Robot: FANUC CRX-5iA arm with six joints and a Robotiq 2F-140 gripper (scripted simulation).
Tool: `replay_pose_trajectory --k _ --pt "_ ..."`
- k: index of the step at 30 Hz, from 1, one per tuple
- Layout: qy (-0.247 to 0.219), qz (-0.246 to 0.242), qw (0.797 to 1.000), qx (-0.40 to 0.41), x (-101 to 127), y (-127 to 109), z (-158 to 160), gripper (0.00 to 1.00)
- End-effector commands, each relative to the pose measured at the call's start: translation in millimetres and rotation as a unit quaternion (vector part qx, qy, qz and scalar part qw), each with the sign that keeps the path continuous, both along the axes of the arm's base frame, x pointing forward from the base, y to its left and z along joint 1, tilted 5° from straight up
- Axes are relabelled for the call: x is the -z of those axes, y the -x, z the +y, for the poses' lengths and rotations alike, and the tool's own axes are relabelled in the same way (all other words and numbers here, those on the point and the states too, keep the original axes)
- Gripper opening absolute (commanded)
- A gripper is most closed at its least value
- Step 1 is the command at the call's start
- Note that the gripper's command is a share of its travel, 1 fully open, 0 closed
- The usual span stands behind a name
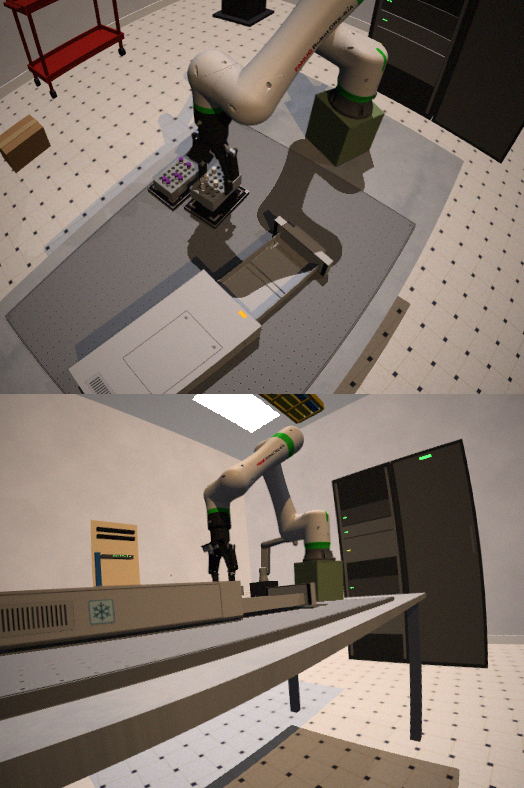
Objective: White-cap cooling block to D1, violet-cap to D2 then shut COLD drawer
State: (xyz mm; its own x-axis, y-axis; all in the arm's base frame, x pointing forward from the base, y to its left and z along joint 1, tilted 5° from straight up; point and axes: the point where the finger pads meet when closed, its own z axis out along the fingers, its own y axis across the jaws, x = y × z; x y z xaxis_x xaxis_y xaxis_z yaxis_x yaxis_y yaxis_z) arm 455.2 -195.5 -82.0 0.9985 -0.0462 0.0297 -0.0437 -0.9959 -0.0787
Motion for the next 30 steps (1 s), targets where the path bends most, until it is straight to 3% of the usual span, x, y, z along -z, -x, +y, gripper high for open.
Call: replay_pose_trajectory --k 1,30 --pt "0.001 -0.001 1.000 0.000 -2 -1 -1 0.10" --pt "0.001 -0.001 1.000 0.000 9 -1 0 0.10"
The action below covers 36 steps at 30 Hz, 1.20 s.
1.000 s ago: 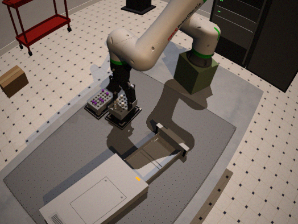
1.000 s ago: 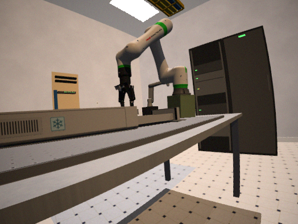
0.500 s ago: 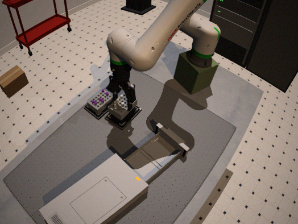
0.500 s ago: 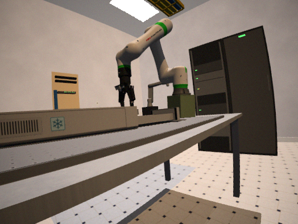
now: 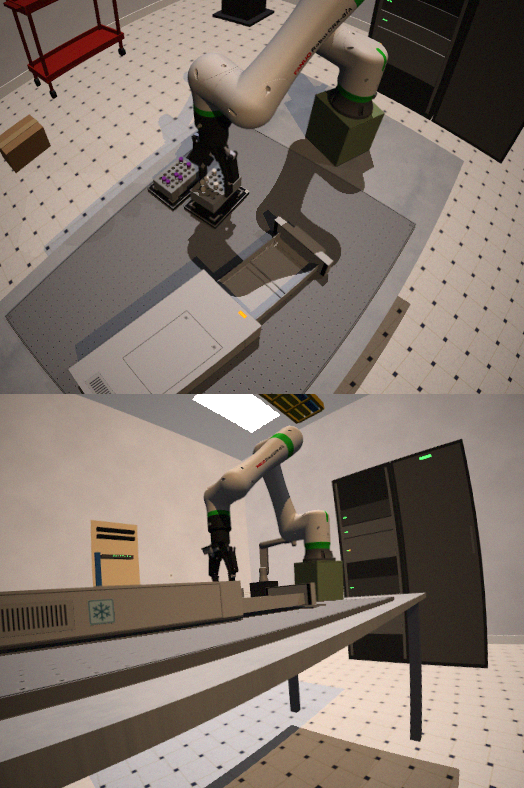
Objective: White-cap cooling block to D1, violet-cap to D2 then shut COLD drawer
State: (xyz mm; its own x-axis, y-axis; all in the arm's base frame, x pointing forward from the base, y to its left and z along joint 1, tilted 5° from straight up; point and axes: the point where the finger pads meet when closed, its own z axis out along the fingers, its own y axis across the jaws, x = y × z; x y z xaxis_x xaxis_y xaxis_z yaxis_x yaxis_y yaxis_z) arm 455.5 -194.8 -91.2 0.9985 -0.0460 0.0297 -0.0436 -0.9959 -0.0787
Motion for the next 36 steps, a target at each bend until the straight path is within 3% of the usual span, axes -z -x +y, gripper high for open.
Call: replay_pose_trajectory --k 1,36 --pt "0.001 -0.001 1.000 0.000 0.3 -0.9 -0.4 0.10" --pt "0.001 -0.001 1.000 0.000 3.3 -1.0 -0.2 0.10"
